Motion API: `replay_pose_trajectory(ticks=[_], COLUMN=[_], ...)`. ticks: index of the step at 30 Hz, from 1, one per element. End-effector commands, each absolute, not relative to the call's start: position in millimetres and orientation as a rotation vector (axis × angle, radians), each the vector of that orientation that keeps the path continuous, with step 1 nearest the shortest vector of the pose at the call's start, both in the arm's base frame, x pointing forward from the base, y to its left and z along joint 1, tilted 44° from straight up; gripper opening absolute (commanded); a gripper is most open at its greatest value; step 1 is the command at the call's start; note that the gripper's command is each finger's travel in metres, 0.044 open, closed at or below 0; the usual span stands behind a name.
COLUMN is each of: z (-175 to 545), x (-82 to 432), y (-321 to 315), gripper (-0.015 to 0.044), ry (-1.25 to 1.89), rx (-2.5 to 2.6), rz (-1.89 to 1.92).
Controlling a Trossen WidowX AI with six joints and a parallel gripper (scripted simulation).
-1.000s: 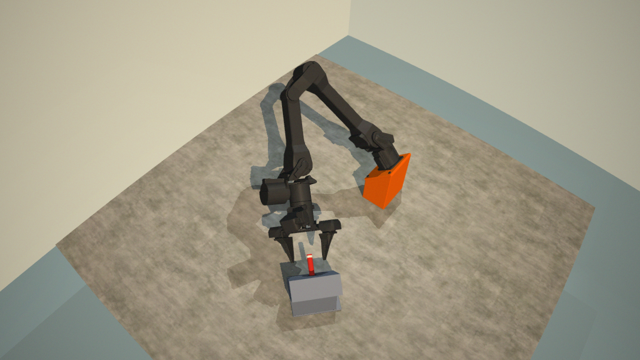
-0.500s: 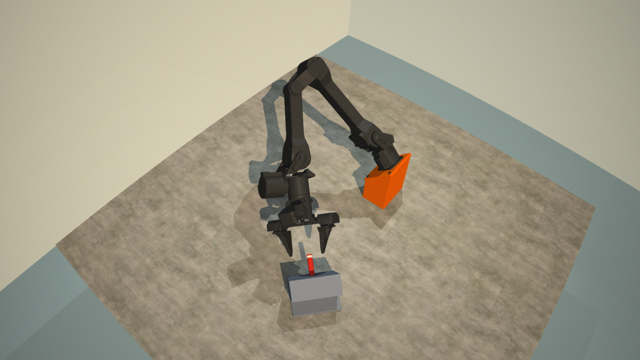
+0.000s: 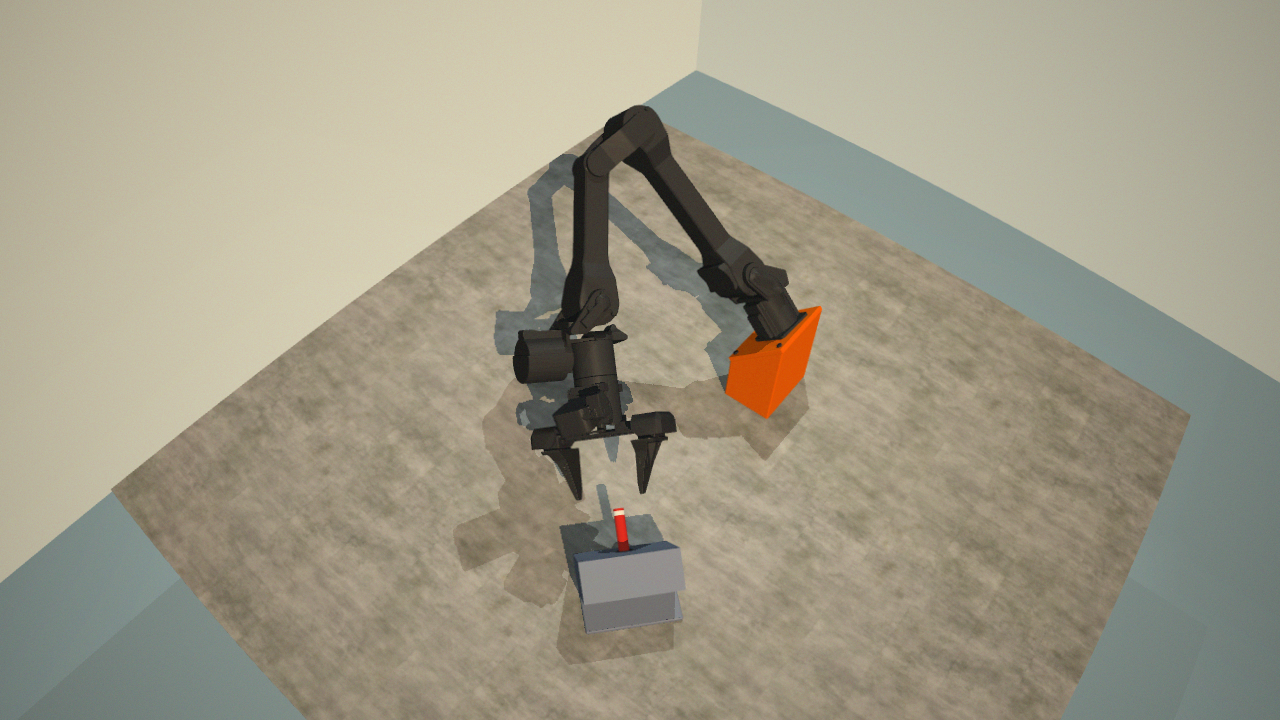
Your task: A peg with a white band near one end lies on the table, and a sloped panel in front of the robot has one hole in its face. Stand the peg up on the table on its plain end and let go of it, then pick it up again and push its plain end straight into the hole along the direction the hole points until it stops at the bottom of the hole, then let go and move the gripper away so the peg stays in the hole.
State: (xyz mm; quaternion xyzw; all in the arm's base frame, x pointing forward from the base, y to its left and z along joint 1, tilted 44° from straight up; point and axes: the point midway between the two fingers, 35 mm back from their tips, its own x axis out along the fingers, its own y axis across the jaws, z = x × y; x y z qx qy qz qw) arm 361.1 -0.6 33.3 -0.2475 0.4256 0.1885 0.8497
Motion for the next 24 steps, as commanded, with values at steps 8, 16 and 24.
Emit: replay_pose_trajectory(ticks=[8,16,24], z=[44,52,59], x=[354,349,345], y=[-2,-3,-4], gripper=[0.044,0.044,0.044], ry=[0.897,0.898,0.898], rx=[-0.52,-0.52,-0.52], rz=[0.401,0.4,0.4])
